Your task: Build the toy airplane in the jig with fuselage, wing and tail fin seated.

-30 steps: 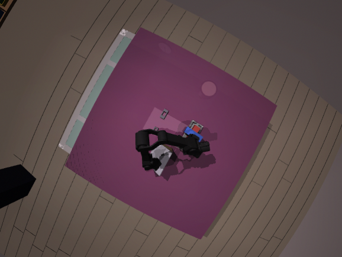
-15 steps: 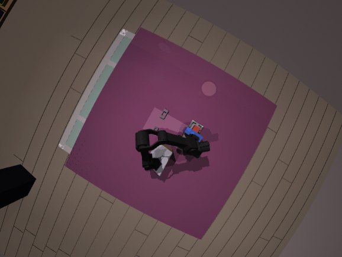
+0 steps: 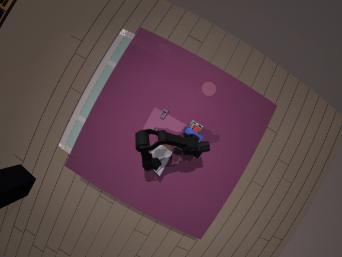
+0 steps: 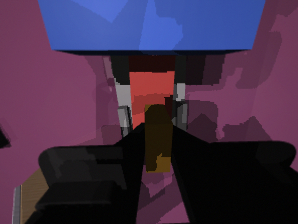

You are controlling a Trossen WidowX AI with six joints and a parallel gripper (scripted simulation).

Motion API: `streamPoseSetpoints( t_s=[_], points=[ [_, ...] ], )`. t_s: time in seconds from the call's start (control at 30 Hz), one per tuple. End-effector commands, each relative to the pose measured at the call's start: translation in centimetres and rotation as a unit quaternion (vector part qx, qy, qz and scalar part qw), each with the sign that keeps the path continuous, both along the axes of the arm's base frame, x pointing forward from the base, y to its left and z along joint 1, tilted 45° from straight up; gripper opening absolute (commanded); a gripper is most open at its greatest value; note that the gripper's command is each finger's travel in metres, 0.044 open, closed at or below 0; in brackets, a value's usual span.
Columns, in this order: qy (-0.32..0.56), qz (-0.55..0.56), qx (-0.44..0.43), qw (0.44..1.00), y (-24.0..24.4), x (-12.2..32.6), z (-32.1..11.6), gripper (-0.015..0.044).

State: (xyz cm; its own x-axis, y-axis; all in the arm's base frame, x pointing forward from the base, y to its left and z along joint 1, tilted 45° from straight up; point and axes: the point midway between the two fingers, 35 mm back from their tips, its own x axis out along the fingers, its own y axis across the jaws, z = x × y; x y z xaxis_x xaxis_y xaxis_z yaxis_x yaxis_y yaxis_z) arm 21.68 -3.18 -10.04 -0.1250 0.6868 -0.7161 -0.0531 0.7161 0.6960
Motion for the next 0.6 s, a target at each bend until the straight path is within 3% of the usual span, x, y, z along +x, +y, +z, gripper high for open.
streamPoseSetpoints(
  t_s=[0.0,0.37,0.57],
  points=[
    [0.003,0.001,0.001,1.000,0.2,-0.2,-0.2,0.0065],
    [0.003,0.001,0.001,1.000,0.2,-0.2,-0.2,0.0065],
    [0.002,0.000,0.000,1.000,-1.9,0.4,1.9,0.0065]
  ],
)
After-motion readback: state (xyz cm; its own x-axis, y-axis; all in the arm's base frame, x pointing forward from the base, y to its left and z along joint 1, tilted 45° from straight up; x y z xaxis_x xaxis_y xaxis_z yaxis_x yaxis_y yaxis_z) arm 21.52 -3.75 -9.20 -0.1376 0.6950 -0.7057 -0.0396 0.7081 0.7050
